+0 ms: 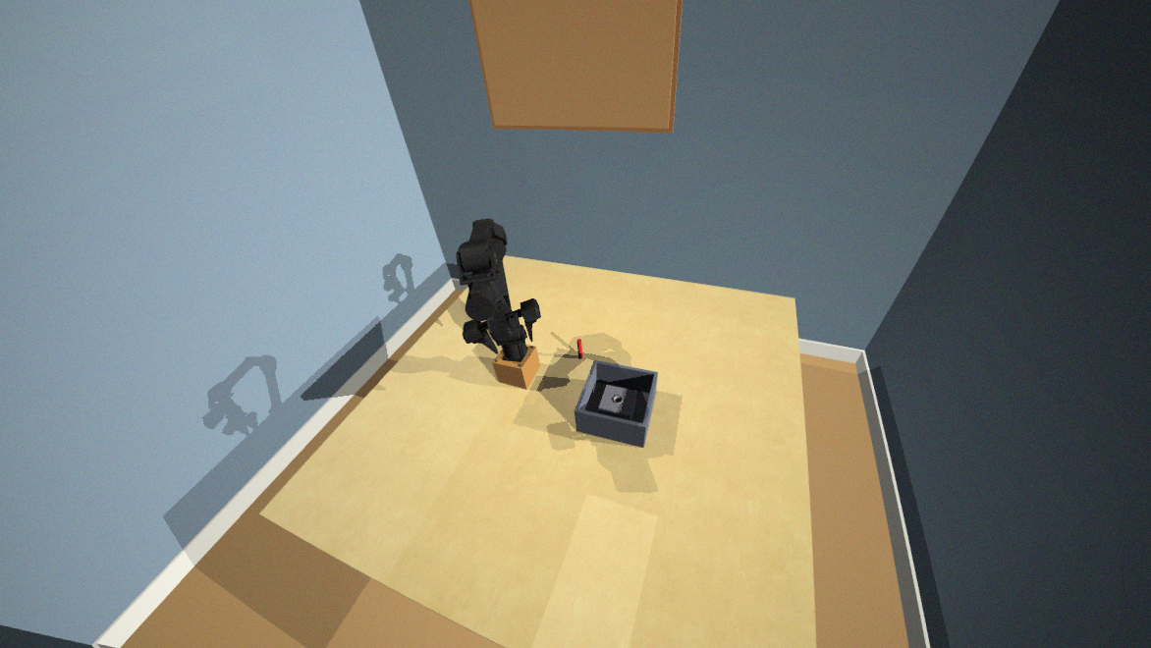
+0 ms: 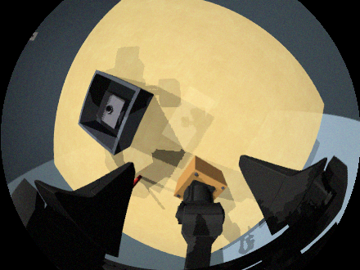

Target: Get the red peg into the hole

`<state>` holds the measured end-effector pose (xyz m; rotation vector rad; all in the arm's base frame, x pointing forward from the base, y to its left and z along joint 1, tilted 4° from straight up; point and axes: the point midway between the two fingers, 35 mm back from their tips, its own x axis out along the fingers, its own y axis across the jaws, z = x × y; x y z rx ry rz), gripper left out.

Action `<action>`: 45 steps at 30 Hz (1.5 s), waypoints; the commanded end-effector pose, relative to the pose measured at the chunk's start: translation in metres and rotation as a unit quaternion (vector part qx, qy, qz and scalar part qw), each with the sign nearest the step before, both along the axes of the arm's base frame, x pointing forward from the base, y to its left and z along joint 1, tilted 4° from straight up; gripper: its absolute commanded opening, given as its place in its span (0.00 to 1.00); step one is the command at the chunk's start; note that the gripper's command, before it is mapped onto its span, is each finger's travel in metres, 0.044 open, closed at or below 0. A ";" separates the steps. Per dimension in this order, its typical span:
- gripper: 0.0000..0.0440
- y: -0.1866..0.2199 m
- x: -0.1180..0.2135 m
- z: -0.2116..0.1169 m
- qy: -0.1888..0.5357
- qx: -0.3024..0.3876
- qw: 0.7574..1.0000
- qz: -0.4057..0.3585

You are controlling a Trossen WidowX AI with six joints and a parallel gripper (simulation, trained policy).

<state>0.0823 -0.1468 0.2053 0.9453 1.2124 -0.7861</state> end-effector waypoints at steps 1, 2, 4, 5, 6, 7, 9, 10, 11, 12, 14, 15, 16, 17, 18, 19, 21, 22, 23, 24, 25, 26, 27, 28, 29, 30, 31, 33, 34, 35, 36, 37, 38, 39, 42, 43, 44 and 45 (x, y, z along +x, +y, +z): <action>1.00 0.008 0.013 -0.012 0.036 0.027 0.999 0.004; 1.00 0.010 0.016 -0.015 0.044 0.032 0.999 0.006; 1.00 0.015 0.024 -0.021 0.059 0.041 0.997 0.011; 1.00 0.017 0.027 -0.023 0.067 0.045 0.997 0.014; 1.00 0.020 0.031 -0.026 0.075 0.048 0.996 0.016; 1.00 0.022 0.034 -0.028 0.083 0.051 0.995 0.019; 1.00 0.028 0.041 -0.033 0.098 0.055 0.993 0.024; 1.00 0.031 0.045 -0.035 0.105 0.056 0.992 0.027; 1.00 0.034 0.048 -0.038 0.113 0.057 0.992 0.030; 1.00 0.037 0.052 -0.040 0.120 0.057 0.991 0.032; 1.00 0.043 0.058 -0.044 0.134 0.057 0.989 0.038; 1.00 0.046 0.061 -0.046 0.141 0.056 0.988 0.041; 1.00 0.050 0.065 -0.048 0.147 0.055 0.987 0.044; 1.00 0.054 0.068 -0.050 0.153 0.054 0.986 0.047; 1.00 0.057 0.071 -0.052 0.160 0.052 0.985 0.049; 1.00 0.061 0.074 -0.054 0.166 0.050 0.984 0.052; 1.00 0.069 0.079 -0.058 0.177 0.046 0.981 0.058; 1.00 0.073 0.082 -0.060 0.182 0.043 0.980 0.060; 1.00 0.077 0.085 -0.062 0.188 0.040 0.979 0.063; 1.00 0.082 0.087 -0.064 0.193 0.037 0.978 0.066; 1.00 0.086 0.090 -0.065 0.197 0.034 0.977 0.069; 1.00 0.091 0.092 -0.067 0.202 0.031 0.976 0.071; 1.00 0.095 0.094 -0.069 0.207 0.027 0.975 0.074; 1.00 0.100 0.096 -0.071 0.211 0.024 0.974 0.076; 1.00 0.105 0.098 -0.073 0.215 0.020 0.973 0.078; 1.00 0.109 0.100 -0.075 0.219 0.016 0.972 0.081; 1.00 0.114 0.101 -0.077 0.223 0.012 0.971 0.083; 1.00 0.124 0.104 -0.080 0.230 0.004 0.969 0.087; 1.00 0.129 0.105 -0.082 0.233 0.000 0.968 0.089; 1.00 0.134 0.106 -0.084 0.236 -0.004 0.967 0.091; 1.00 0.139 0.107 -0.086 0.239 -0.009 0.967 0.093; 1.00 0.144 0.108 -0.088 0.242 -0.013 0.966 0.094; 1.00 0.149 0.108 -0.090 0.245 -0.018 0.965 0.096; 1.00 0.154 0.109 -0.092 0.247 -0.022 0.964 0.097; 1.00 0.169 0.109 -0.099 0.254 -0.036 0.961 0.102; 1.00 0.174 0.109 -0.101 0.257 -0.041 0.960 0.103; 1.00 0.179 0.108 -0.103 0.259 -0.045 0.959 0.104; 1.00 0.184 0.107 -0.106 0.260 -0.050 0.958 0.106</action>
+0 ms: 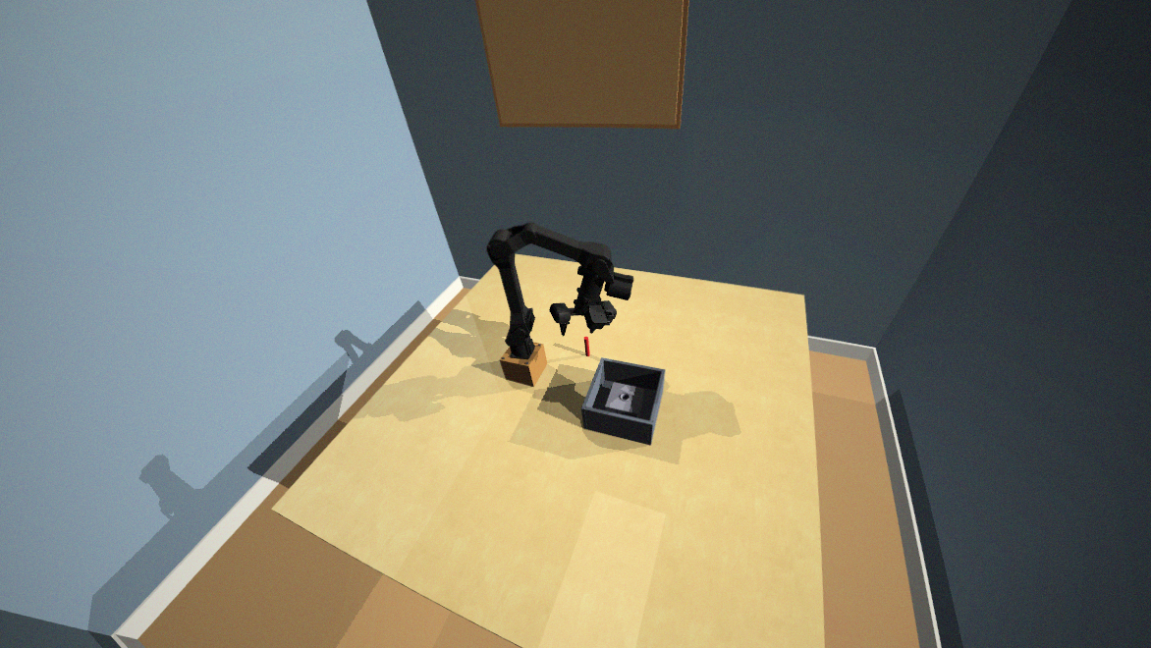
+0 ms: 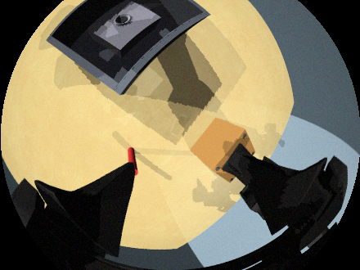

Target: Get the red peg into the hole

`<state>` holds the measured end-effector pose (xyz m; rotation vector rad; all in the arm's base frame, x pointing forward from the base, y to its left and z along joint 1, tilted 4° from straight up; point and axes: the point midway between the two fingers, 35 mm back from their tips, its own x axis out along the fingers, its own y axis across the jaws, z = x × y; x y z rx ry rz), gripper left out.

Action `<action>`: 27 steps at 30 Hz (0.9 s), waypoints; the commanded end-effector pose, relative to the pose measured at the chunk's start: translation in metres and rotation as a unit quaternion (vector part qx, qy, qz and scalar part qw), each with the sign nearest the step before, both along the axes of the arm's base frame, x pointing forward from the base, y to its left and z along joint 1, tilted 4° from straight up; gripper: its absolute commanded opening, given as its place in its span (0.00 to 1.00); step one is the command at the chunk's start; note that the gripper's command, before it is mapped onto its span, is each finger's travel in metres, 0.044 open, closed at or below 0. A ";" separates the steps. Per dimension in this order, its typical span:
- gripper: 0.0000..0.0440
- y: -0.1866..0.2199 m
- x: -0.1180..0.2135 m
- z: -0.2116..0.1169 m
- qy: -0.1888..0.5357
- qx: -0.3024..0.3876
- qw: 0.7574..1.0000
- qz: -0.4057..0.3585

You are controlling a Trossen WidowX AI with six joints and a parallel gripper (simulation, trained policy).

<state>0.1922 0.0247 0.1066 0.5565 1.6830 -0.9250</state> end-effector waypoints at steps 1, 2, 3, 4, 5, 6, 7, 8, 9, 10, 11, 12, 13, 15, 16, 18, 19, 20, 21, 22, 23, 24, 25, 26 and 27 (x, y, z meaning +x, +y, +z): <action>1.00 0.017 -0.003 -0.010 0.008 -0.018 1.000 0.008; 1.00 0.021 -0.004 -0.012 0.009 -0.023 1.000 0.011; 1.00 0.026 -0.005 -0.015 0.010 -0.026 1.000 0.014; 1.00 0.030 -0.006 -0.017 0.011 -0.030 0.999 0.016; 1.00 0.034 -0.007 -0.020 0.011 -0.034 0.999 0.019; 1.00 0.038 -0.008 -0.023 0.012 -0.037 0.999 0.023; 1.00 0.042 -0.009 -0.026 0.011 -0.041 0.999 0.026; 1.00 0.046 -0.010 -0.029 0.011 -0.044 0.999 0.029; 1.00 0.050 -0.011 -0.032 0.010 -0.046 0.998 0.032; 1.00 0.053 -0.012 -0.035 0.009 -0.049 0.998 0.036; 1.00 0.056 -0.013 -0.038 0.008 -0.051 0.998 0.039; 1.00 0.059 -0.014 -0.041 0.006 -0.053 0.998 0.043; 1.00 0.062 -0.014 -0.045 0.004 -0.054 0.997 0.046; 1.00 0.067 -0.015 -0.052 -0.001 -0.057 0.997 0.053; 1.00 0.069 -0.015 -0.055 -0.004 -0.058 0.997 0.057; 1.00 0.073 -0.015 -0.063 -0.010 -0.059 0.996 0.064; 1.00 0.075 -0.015 -0.067 -0.013 -0.060 0.996 0.068; 1.00 0.077 -0.015 -0.071 -0.016 -0.060 0.995 0.071; 1.00 0.078 -0.015 -0.075 -0.020 -0.061 0.995 0.075; 1.00 0.079 -0.015 -0.079 -0.023 -0.061 0.995 0.078; 1.00 0.080 -0.016 -0.083 -0.026 -0.062 0.994 0.082; 1.00 0.081 -0.016 -0.087 -0.029 -0.062 0.994 0.085; 1.00 0.082 -0.016 -0.092 -0.033 -0.062 0.994 0.088; 1.00 0.082 -0.016 -0.096 -0.036 -0.063 0.993 0.091; 1.00 0.082 -0.016 -0.101 -0.040 -0.063 0.993 0.094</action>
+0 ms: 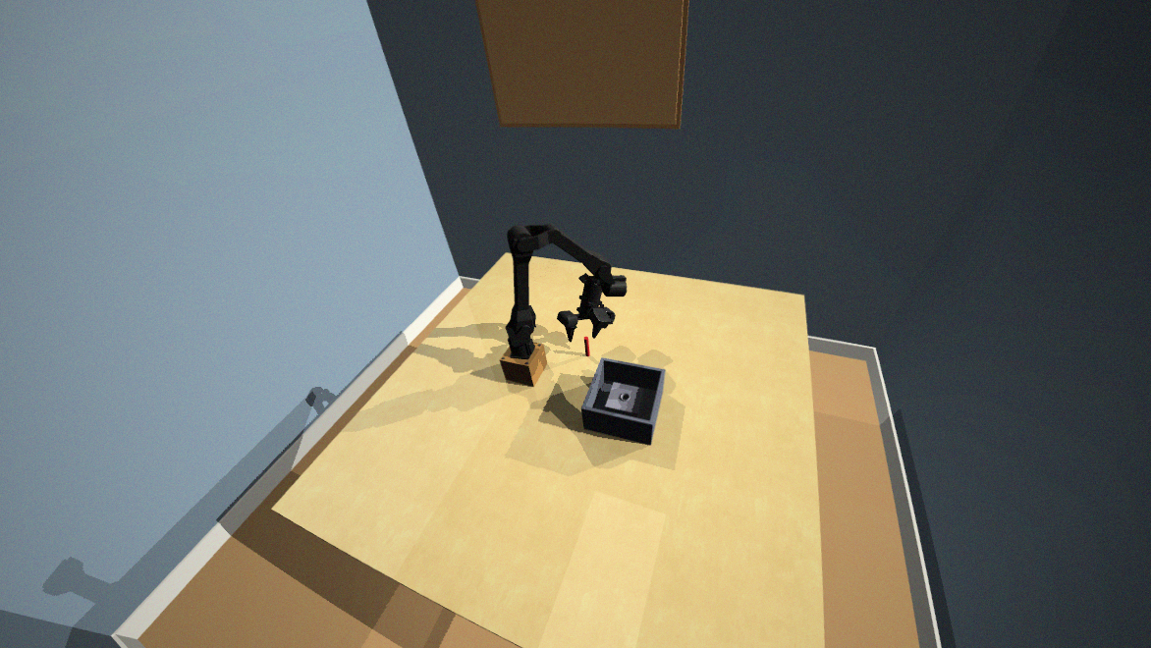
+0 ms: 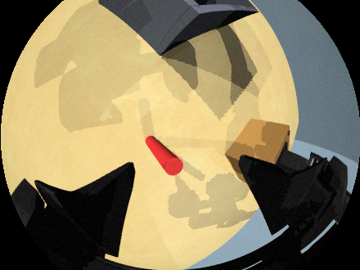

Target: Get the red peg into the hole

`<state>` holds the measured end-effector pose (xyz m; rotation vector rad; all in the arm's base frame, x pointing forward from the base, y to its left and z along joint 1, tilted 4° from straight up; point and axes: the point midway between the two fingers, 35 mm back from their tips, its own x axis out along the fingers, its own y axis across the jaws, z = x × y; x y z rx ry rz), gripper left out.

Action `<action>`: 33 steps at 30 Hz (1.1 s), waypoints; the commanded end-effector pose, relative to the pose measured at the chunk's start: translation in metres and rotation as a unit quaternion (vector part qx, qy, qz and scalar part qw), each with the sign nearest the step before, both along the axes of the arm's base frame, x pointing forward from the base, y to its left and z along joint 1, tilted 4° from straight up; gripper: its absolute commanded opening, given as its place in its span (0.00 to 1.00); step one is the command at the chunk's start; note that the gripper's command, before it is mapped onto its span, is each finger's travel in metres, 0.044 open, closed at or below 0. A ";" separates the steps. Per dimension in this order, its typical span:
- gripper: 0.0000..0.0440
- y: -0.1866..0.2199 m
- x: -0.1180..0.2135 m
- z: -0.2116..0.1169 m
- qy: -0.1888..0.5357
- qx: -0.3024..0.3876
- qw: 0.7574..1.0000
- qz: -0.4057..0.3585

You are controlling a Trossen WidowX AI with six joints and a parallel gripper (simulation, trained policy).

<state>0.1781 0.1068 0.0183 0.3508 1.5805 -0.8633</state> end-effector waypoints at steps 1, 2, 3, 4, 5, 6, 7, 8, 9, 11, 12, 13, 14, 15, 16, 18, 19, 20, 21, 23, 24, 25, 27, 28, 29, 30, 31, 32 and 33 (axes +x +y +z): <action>1.00 0.001 -0.001 -0.017 -0.011 -0.003 1.000 0.010; 1.00 0.001 -0.001 -0.021 -0.015 -0.003 1.000 0.013; 1.00 0.001 -0.001 -0.026 -0.018 -0.002 1.000 0.016; 1.00 0.001 -0.001 -0.030 -0.022 -0.001 1.000 0.019; 1.00 0.001 0.000 -0.034 -0.025 0.000 0.999 0.022; 1.00 0.001 0.000 -0.038 -0.028 0.001 0.999 0.025; 1.00 0.001 0.001 -0.042 -0.031 0.001 0.999 0.028; 0.99 0.001 0.001 -0.045 -0.033 0.002 0.999 0.030; 0.98 0.000 0.001 -0.048 -0.034 0.003 0.999 0.033; 0.90 0.000 0.001 -0.054 -0.033 0.004 0.999 0.036; 0.84 -0.001 0.000 -0.057 -0.032 0.004 0.999 0.037; 0.78 -0.001 -0.001 -0.060 -0.031 0.003 0.999 0.038; 0.72 -0.002 -0.002 -0.062 -0.029 0.003 0.999 0.038; 0.66 -0.002 -0.003 -0.065 -0.027 0.002 0.999 0.038; 0.60 -0.002 -0.003 -0.066 -0.025 0.001 0.999 0.037; 0.48 -0.003 -0.004 -0.069 -0.021 0.000 0.999 0.037; 0.42 -0.003 -0.004 -0.070 -0.019 -0.001 0.999 0.037; 0.36 -0.003 -0.004 -0.071 -0.016 -0.001 0.999 0.036; 0.30 -0.003 -0.005 -0.071 -0.014 -0.002 0.999 0.036; 0.18 -0.004 -0.005 -0.072 -0.008 -0.005 0.999 0.035; 0.12 -0.004 -0.006 -0.073 -0.005 -0.007 0.999 0.035; 0.07 -0.005 -0.006 -0.073 -0.002 -0.009 0.999 0.035; 0.00 -0.007 -0.004 -0.071 0.000 -0.016 0.999 0.036; 0.00 -0.009 -0.001 -0.068 -0.004 -0.020 0.999 0.038; 0.00 -0.009 0.002 -0.065 -0.007 -0.023 0.999 0.039; 0.00 -0.010 0.004 -0.062 -0.010 -0.026 0.999 0.040; 0.00 -0.011 0.006 -0.059 -0.012 -0.028 0.999 0.041; 0.00 -0.011 0.008 -0.055 -0.014 -0.031 0.999 0.041; 0.00 -0.012 0.011 -0.052 -0.016 -0.033 0.998 0.042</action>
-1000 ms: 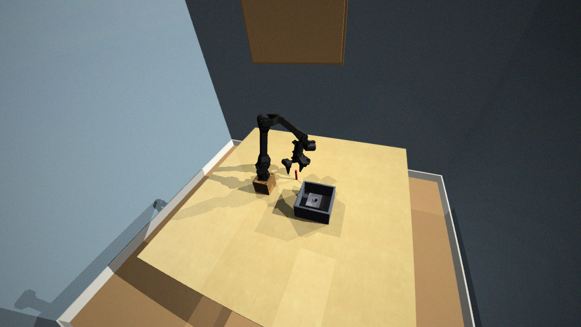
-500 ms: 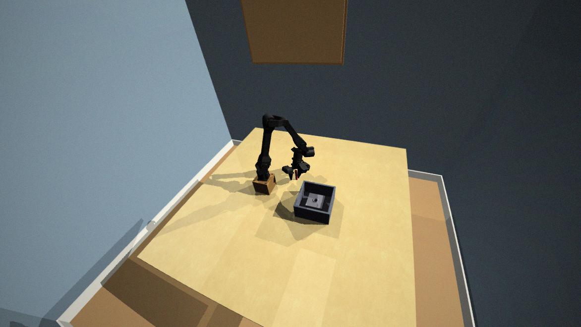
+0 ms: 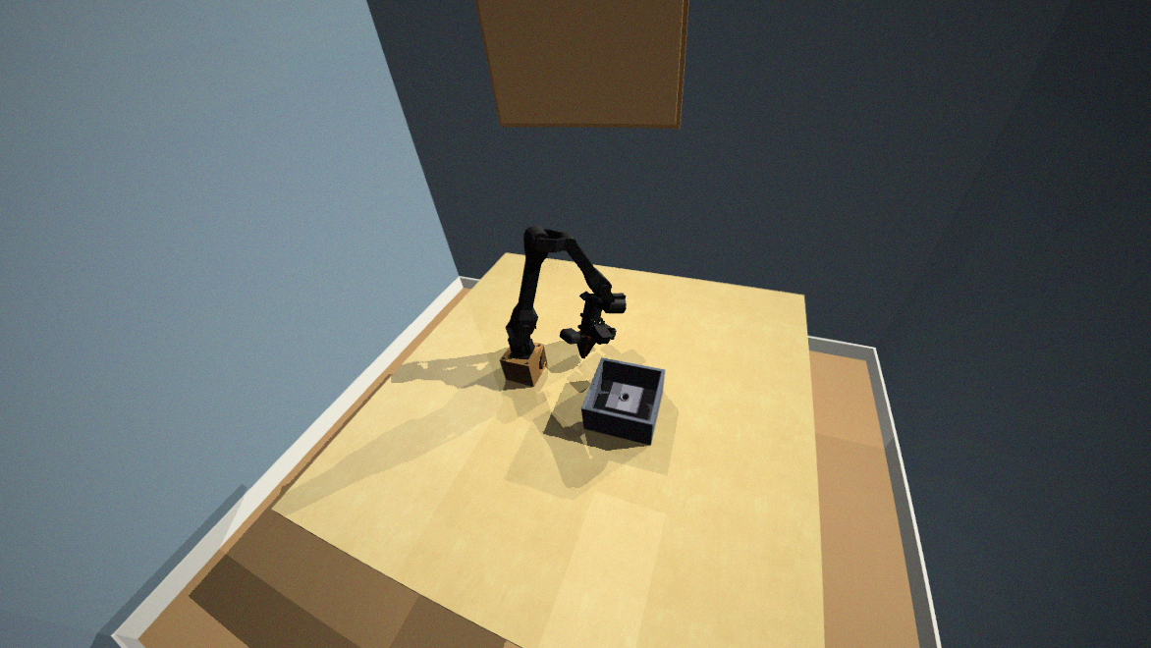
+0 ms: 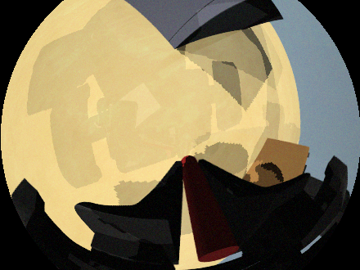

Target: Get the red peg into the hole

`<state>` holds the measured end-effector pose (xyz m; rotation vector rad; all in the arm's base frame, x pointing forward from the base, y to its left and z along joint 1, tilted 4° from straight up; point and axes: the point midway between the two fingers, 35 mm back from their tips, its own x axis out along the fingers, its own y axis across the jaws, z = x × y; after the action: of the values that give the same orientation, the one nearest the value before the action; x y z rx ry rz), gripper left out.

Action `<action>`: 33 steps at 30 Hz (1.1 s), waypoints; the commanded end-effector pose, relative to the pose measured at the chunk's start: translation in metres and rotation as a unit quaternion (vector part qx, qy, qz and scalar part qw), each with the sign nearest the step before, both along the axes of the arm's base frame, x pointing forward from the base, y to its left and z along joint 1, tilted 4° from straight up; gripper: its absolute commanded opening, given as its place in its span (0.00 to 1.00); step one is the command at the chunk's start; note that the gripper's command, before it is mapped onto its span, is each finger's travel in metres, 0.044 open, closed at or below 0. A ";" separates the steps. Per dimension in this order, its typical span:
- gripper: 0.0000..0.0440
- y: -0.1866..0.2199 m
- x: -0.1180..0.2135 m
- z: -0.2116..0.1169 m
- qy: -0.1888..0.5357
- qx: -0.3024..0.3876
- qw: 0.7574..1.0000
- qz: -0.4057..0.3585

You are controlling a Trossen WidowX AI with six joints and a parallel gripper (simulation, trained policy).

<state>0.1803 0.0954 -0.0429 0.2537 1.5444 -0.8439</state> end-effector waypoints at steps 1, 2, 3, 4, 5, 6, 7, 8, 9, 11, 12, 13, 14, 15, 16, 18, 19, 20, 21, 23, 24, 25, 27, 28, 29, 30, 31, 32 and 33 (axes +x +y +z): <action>0.00 -0.001 0.011 0.013 -0.012 -0.007 1.000 0.004; 0.00 -0.002 0.013 0.018 -0.015 -0.009 1.000 0.005; 0.00 -0.003 0.015 0.022 -0.017 -0.011 1.000 0.005; 0.00 -0.004 0.018 0.026 -0.020 -0.014 1.000 0.005; 0.00 -0.005 0.020 0.030 -0.022 -0.016 1.000 0.005; 0.00 -0.007 0.022 0.035 -0.025 -0.018 1.000 0.005; 0.00 -0.008 0.025 0.039 -0.027 -0.020 0.999 0.005; 0.00 -0.009 0.027 0.044 -0.030 -0.022 0.999 0.004; 0.00 -0.010 0.030 0.048 -0.033 -0.023 0.999 0.003; 0.00 -0.012 0.036 0.057 -0.040 -0.026 0.999 0.001; 0.00 -0.014 0.039 0.062 -0.043 -0.028 0.999 -0.001; 0.00 -0.015 0.042 0.066 -0.047 -0.029 0.998 -0.004; 0.00 -0.017 0.045 0.071 -0.051 -0.030 0.998 -0.007; 0.00 -0.018 0.048 0.075 -0.055 -0.032 0.998 -0.010; 0.00 -0.020 0.052 0.079 -0.059 -0.033 0.998 -0.014; 0.00 -0.025 0.058 0.087 -0.067 -0.037 0.997 -0.023; 0.00 -0.027 0.061 0.091 -0.070 -0.039 0.996 -0.028; 0.00 -0.030 0.064 0.094 -0.073 -0.040 0.996 -0.033; 0.00 -0.033 0.066 0.096 -0.077 -0.042 0.995 -0.038; 0.00 -0.040 0.072 0.101 -0.084 -0.045 0.994 -0.049; 0.00 -0.044 0.075 0.103 -0.087 -0.046 0.994 -0.055; 0.00 -0.048 0.078 0.104 -0.091 -0.047 0.993 -0.060; 0.00 -0.055 0.085 0.108 -0.098 -0.048 0.992 -0.071; 0.00 -0.059 0.088 0.109 -0.101 -0.049 0.991 -0.076; 0.00 -0.063 0.090 0.110 -0.103 -0.050 0.990 -0.081; 0.00 -0.067 0.093 0.111 -0.106 -0.050 0.989 -0.086; 0.00 -0.072 0.096 0.112 -0.108 -0.050 0.989 -0.091; 0.00 -0.076 0.099 0.113 -0.110 -0.051 0.988 -0.095; 0.00 -0.080 0.102 0.113 -0.112 -0.051 0.987 -0.100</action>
<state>0.2732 0.0267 0.0672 0.3999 1.2948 -0.9980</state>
